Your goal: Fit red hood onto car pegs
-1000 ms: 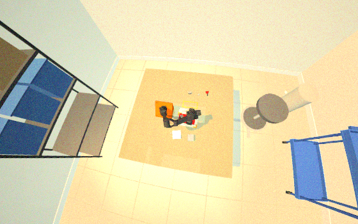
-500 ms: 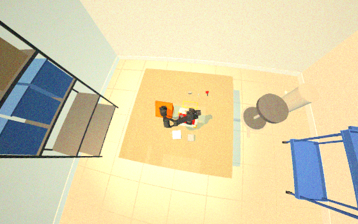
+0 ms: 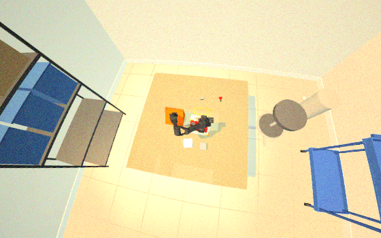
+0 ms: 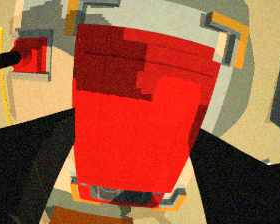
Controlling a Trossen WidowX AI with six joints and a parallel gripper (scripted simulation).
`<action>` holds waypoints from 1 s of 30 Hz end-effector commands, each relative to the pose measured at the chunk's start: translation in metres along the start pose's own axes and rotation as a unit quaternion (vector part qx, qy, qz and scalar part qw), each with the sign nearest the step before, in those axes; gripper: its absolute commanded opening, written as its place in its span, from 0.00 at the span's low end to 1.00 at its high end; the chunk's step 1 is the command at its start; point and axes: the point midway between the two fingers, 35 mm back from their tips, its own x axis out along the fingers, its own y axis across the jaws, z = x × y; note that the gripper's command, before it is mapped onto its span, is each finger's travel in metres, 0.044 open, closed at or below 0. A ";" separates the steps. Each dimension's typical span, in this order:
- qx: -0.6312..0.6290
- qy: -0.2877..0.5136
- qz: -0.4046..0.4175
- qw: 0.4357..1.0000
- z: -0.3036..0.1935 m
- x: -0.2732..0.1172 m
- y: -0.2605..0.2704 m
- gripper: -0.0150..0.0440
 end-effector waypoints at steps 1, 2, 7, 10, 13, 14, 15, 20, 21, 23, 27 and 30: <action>-0.003 0.000 -0.002 1.000 0.000 0.002 0.000 0.25; -0.003 0.000 -0.002 1.000 0.000 0.002 0.000 0.25; -0.003 0.000 -0.002 1.000 0.000 0.004 0.000 0.25; -0.003 0.000 -0.002 1.000 0.000 0.006 0.000 0.25; -0.003 0.000 -0.002 1.000 0.000 0.007 0.000 0.25; -0.003 0.000 -0.002 1.000 0.000 0.007 0.000 0.25; -0.003 0.000 -0.002 1.000 0.000 0.007 0.000 0.25; -0.003 0.000 -0.002 1.000 0.000 0.006 0.000 0.25; -0.003 0.000 -0.002 1.000 0.000 0.005 0.000 0.25; -0.003 0.000 -0.001 1.000 0.000 0.004 0.000 0.25; -0.002 -0.001 -0.001 1.000 0.000 0.003 0.000 0.25; -0.002 -0.001 -0.001 1.000 0.000 0.001 0.000 0.25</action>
